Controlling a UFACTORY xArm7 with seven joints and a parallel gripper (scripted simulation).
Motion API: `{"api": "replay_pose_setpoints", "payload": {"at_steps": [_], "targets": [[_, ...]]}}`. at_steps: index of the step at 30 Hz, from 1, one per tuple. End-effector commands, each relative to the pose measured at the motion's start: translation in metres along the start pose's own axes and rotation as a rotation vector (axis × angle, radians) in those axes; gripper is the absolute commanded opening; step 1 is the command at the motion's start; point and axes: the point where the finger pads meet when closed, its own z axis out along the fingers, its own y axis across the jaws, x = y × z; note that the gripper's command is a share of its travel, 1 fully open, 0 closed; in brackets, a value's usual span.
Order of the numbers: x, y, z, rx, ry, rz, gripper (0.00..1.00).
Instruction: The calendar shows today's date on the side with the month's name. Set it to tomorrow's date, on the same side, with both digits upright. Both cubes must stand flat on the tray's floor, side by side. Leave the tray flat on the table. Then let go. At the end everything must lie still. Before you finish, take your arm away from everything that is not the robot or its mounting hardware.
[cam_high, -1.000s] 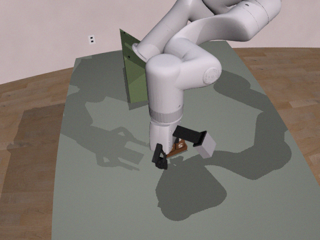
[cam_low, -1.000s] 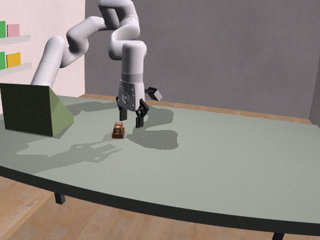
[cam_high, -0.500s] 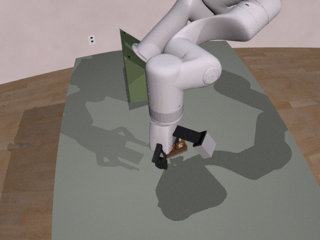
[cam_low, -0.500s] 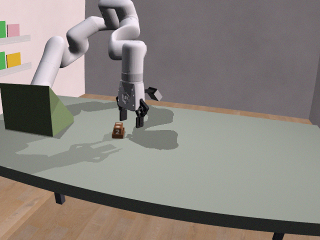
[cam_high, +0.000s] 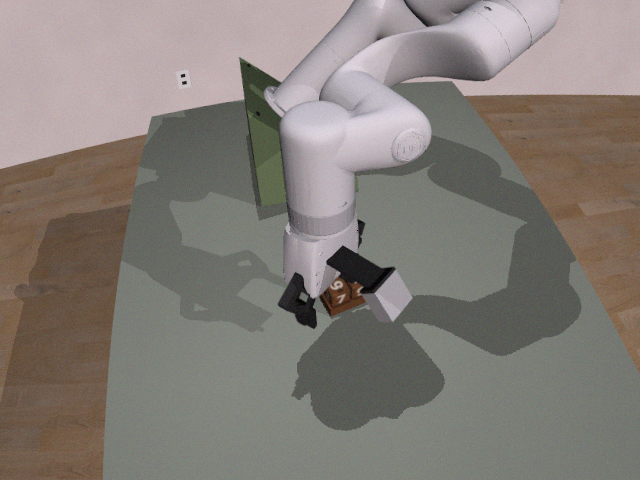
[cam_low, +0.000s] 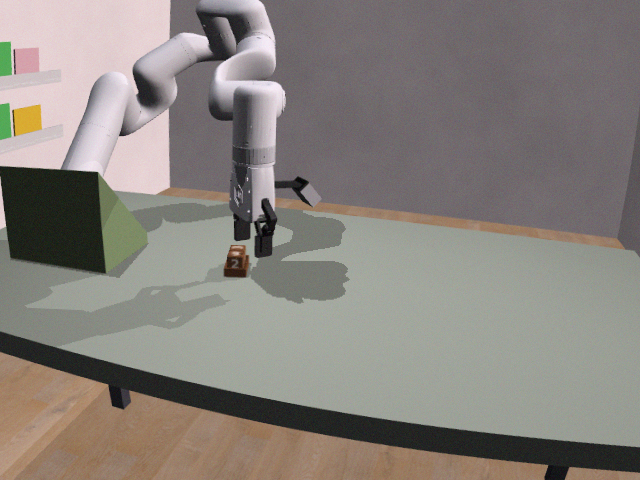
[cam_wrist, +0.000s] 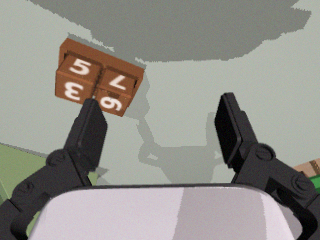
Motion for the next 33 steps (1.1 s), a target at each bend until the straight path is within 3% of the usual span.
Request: {"api": "replay_pose_setpoints", "payload": {"at_steps": [1, 7, 17, 23, 33], "targets": [[-0.001, 0.001, -0.002, -0.005, 0.001, 0.026, 1.0], [-0.005, 0.0, -0.002, -0.005, 0.002, 0.241, 1.0], [-0.02, -0.005, -0.002, -0.005, 0.002, 0.288, 1.0], [-0.024, -0.006, -0.002, -0.004, 0.002, 0.506, 1.0], [-0.039, -0.01, -0.002, -0.004, 0.002, 0.576, 1.0]]}}
